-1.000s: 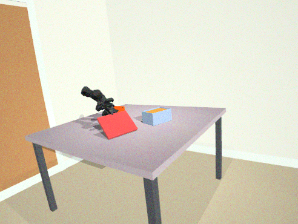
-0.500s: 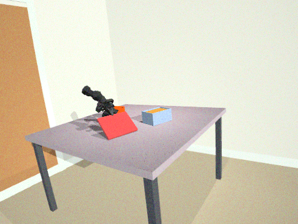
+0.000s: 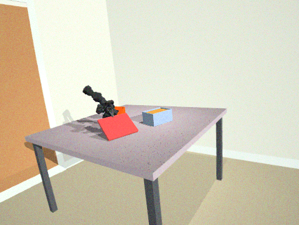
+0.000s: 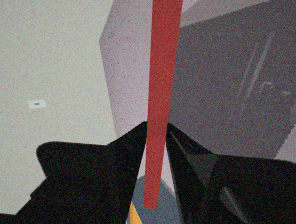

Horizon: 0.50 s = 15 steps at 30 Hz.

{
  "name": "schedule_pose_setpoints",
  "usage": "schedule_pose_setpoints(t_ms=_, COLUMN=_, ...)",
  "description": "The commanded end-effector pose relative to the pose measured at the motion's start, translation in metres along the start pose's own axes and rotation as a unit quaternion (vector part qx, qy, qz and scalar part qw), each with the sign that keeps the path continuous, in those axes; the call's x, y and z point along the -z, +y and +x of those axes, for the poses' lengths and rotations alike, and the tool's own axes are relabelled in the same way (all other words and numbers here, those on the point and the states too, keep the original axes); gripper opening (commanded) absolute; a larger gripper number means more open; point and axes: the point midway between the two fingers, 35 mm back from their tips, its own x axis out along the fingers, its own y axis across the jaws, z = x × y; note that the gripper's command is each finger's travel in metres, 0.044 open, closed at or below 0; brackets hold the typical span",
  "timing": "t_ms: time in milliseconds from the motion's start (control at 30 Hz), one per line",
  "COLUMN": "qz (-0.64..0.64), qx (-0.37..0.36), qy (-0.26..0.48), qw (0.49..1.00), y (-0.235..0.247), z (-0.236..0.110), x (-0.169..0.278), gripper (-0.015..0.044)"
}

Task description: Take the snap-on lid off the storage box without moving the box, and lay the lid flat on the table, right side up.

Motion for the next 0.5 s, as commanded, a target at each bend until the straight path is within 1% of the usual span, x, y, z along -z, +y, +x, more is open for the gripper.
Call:
schedule_pose_setpoints(t_ms=0, qz=-0.002, qx=0.015, qy=0.000, qw=1.000, y=-0.0106, z=0.0048, x=0.0026, gripper=0.0000)
schedule_pose_setpoints(t_ms=467, qz=-0.003, qx=0.015, qy=0.000, qw=1.000, y=-0.0193, z=0.0116, x=0.0025, gripper=0.0000)
